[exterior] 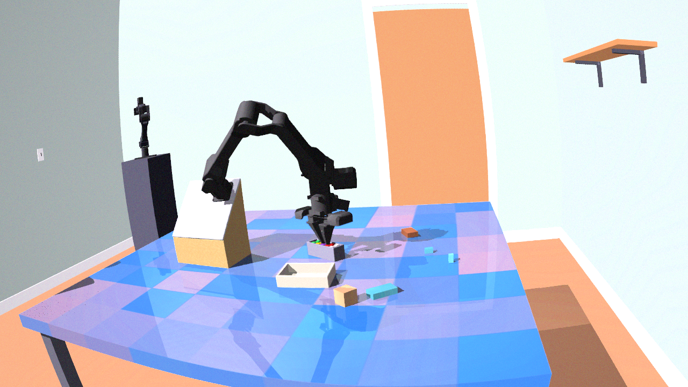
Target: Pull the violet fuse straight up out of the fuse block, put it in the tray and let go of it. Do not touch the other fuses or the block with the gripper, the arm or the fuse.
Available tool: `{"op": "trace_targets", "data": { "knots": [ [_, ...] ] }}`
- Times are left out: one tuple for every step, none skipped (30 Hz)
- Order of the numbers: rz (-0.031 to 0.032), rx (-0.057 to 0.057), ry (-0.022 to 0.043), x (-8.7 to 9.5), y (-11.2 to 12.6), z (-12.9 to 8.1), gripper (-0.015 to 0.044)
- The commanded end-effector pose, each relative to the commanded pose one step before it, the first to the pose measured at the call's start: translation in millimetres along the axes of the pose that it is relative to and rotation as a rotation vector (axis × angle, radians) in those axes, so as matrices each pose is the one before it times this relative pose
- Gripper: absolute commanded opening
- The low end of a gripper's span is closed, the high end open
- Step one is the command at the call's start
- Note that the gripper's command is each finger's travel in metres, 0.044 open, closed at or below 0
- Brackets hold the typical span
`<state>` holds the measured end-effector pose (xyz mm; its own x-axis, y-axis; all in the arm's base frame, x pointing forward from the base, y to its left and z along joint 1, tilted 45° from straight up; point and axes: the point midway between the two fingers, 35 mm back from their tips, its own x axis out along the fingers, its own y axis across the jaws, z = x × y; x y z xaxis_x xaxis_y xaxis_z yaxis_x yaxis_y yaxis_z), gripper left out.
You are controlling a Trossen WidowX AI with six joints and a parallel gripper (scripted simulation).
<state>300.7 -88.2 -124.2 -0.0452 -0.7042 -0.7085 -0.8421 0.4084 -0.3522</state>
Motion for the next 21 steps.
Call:
{"op": "trace_targets", "data": {
  "knots": [
    [0.00133,-0.0076,0.00618,2.27,1.85,-0.98,0.0072],
    [0.0,0.0,0.0,0.0,0.0,0.0,0.0072],
    [0.0,0.0,0.0,0.0,0.0,0.0,0.0072],
    [0.0,0.0,0.0,0.0,0.0,0.0,0.0072],
    [0.0,0.0,0.0,0.0,0.0,0.0,0.0072],
    [0.0,0.0,0.0,0.0,0.0,0.0,0.0072],
    [0.0,0.0,0.0,0.0,0.0,0.0,0.0072],
    [0.0,0.0,0.0,0.0,0.0,0.0,0.0072],
    [0.00124,0.0056,-0.00416,-0.89,-0.78,0.72,0.0065],
    [0.0,0.0,0.0,0.0,0.0,0.0,0.0058],
    [0.0,0.0,0.0,0.0,0.0,0.0,0.0052],
    [0.0,0.0,0.0,0.0,0.0,0.0,0.0045],
    [0.0,0.0,0.0,0.0,0.0,0.0,0.0038],
    [0.0,0.0,0.0,0.0,0.0,0.0,0.0032],
    [0.0,0.0,0.0,0.0,0.0,0.0,0.0025],
    [0.0,0.0,0.0,0.0,0.0,0.0,0.0018],
    [0.0,0.0,0.0,0.0,0.0,0.0,0.0012],
    [0.0,0.0,0.0,0.0,0.0,0.0,0.0005],
    [0.0,0.0,0.0,0.0,0.0,0.0,0.0],
    [0.0,0.0,0.0,0.0,0.0,0.0,0.0],
    [0.0,0.0,0.0,0.0,0.0,0.0,0.0]
  ]
}}
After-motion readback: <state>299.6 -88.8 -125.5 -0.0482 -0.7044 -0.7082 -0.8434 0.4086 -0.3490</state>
